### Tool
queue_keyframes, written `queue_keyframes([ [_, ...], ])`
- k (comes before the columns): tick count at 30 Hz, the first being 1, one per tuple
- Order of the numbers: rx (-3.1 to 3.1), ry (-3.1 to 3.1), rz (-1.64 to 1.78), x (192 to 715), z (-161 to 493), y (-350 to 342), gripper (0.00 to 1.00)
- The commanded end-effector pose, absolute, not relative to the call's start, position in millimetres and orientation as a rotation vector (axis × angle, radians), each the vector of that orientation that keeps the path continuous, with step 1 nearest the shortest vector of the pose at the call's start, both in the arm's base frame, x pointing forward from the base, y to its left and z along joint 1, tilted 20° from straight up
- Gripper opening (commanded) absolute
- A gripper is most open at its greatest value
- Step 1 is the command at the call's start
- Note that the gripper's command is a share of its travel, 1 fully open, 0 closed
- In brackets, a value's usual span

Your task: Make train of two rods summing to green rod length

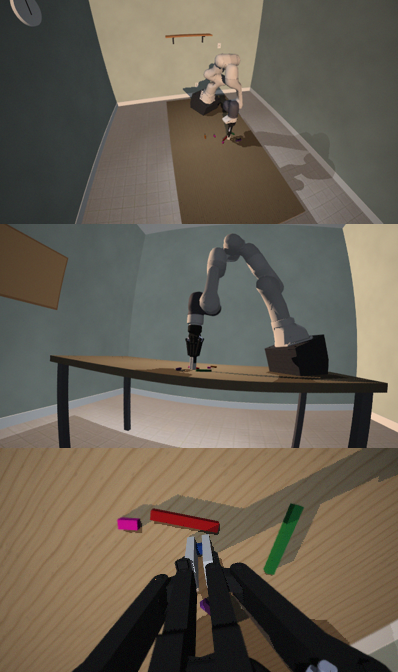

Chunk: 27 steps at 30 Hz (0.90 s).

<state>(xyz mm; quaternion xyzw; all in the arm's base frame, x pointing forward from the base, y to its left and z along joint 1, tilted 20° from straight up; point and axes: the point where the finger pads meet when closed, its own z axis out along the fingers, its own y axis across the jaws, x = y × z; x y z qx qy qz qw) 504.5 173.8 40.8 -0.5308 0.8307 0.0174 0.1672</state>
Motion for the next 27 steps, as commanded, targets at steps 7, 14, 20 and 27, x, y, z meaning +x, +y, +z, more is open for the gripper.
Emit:
queue_keyframes([
  [7,-1.500,2.365,0.048,506.4,41.6,174.2,0.03],
  [14,-1.500,2.365,0.048,506.4,41.6,174.2,0.03],
  [20,-1.500,2.365,0.048,506.3,42.0,174.1,0.03],
  [27,-1.500,2.365,0.048,499.3,67.1,168.6,0.03],
])
